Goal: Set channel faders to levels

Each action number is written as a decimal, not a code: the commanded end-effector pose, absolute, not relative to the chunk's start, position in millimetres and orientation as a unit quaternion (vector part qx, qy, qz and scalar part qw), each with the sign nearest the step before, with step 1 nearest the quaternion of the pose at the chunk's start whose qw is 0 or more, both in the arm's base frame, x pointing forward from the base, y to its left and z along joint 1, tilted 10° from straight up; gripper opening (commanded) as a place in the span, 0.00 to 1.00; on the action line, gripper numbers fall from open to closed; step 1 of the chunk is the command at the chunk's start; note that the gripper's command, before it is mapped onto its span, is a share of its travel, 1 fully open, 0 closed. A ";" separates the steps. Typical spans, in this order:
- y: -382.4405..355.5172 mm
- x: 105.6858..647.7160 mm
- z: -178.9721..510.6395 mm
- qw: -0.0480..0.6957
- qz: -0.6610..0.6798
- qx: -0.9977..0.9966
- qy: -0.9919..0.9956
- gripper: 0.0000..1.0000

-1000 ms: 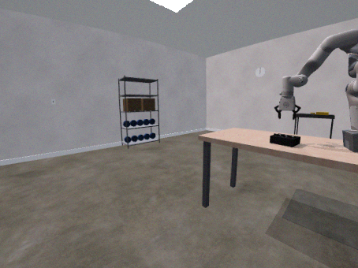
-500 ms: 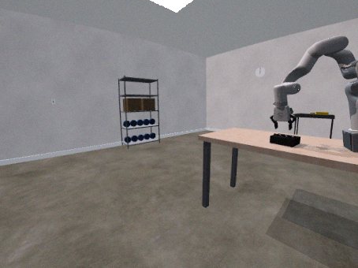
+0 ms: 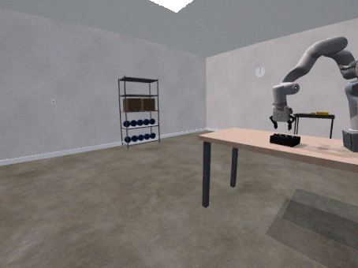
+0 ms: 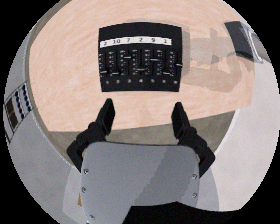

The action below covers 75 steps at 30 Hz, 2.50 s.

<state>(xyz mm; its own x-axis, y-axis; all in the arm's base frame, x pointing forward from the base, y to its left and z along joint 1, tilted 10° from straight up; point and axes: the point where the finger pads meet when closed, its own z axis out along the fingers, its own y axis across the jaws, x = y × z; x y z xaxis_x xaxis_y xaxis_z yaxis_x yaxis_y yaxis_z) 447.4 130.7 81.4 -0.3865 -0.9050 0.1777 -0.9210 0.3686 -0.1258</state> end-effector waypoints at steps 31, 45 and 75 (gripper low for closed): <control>131.3 448.6 82.9 0.037 0.103 0.552 -0.826 1.00; 131.3 448.6 82.9 0.037 0.103 0.552 -0.826 1.00; 57.2 415.7 144.9 -0.075 0.053 0.635 -0.767 1.00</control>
